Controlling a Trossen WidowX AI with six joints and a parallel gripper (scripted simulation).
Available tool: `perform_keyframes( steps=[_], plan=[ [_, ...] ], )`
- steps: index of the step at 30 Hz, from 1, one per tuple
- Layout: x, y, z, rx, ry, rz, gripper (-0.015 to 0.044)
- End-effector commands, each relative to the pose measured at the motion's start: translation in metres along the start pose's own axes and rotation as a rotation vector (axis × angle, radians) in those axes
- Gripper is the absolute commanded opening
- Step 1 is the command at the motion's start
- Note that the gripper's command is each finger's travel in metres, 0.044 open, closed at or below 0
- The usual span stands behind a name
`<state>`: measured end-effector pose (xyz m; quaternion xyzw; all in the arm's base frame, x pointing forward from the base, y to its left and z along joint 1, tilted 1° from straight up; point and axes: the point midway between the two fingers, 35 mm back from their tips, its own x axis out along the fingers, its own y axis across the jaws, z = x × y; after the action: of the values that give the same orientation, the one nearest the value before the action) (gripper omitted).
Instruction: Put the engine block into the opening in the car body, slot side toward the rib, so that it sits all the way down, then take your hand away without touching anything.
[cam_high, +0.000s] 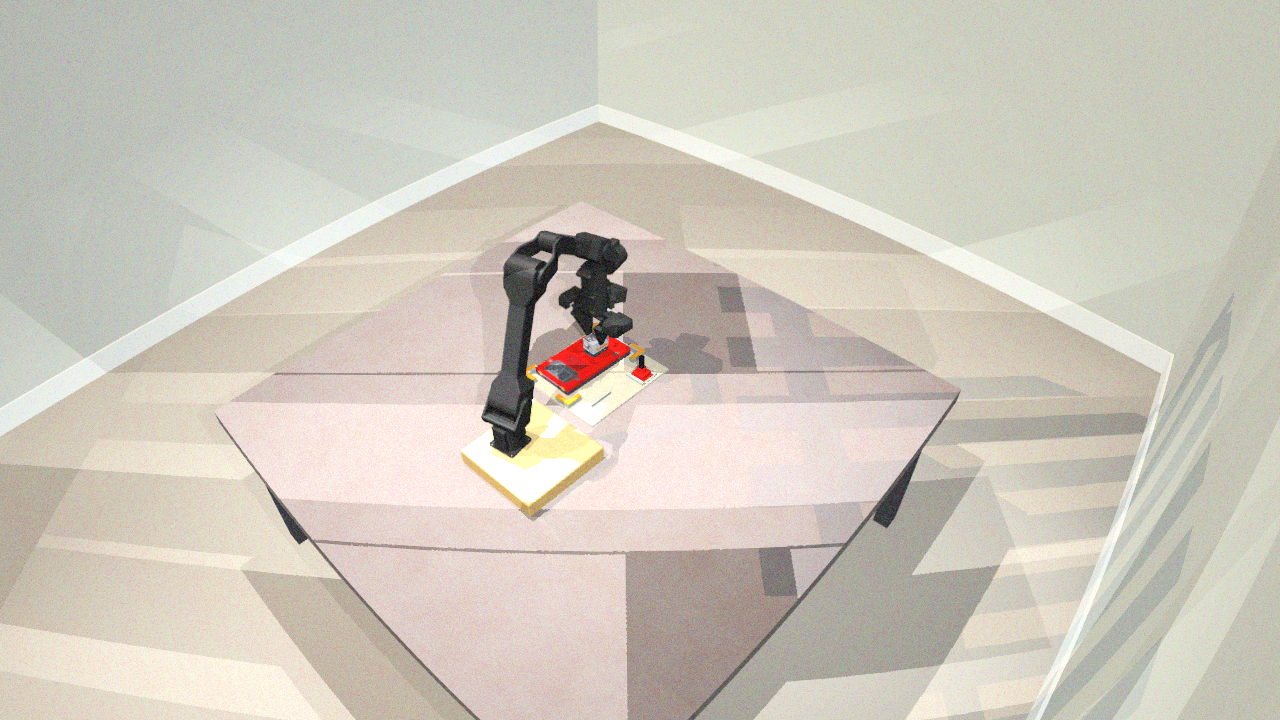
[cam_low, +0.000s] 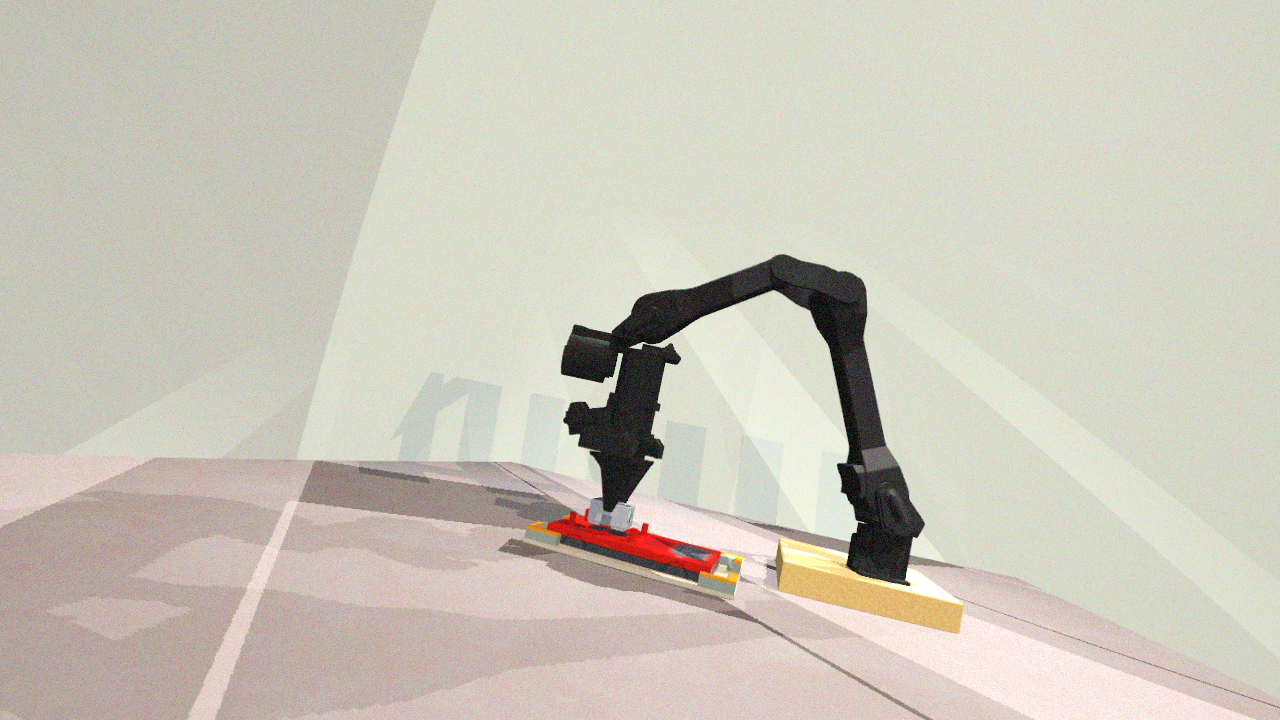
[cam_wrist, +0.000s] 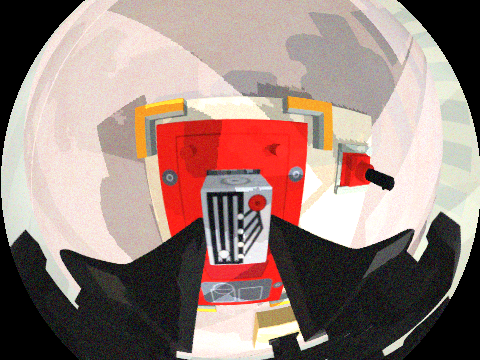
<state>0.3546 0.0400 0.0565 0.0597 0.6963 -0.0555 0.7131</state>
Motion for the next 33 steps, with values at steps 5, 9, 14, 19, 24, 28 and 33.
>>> perform_keyframes(
  steps=[5,9,14,19,24,28,33],
  plan=[
    [0.0028,-0.0001,0.0003,-0.002,-0.001,-0.001,0.0159],
    [0.004,-0.0001,0.0003,-0.002,-0.001,-0.001,0.0159],
    [0.0055,-0.0001,0.0003,-0.001,-0.001,-0.001,0.0159],
    [0.007,-0.0001,0.0003,0.0,-0.001,-0.001,0.0159],
    [0.0085,-0.0001,0.0003,0.001,-0.001,-0.001,0.0159],
    [0.0096,-0.0001,0.0003,0.002,-0.001,-0.001,0.0159],
    [0.0111,-0.0001,0.0003,0.003,-0.001,-0.001,0.0159]
  ],
)
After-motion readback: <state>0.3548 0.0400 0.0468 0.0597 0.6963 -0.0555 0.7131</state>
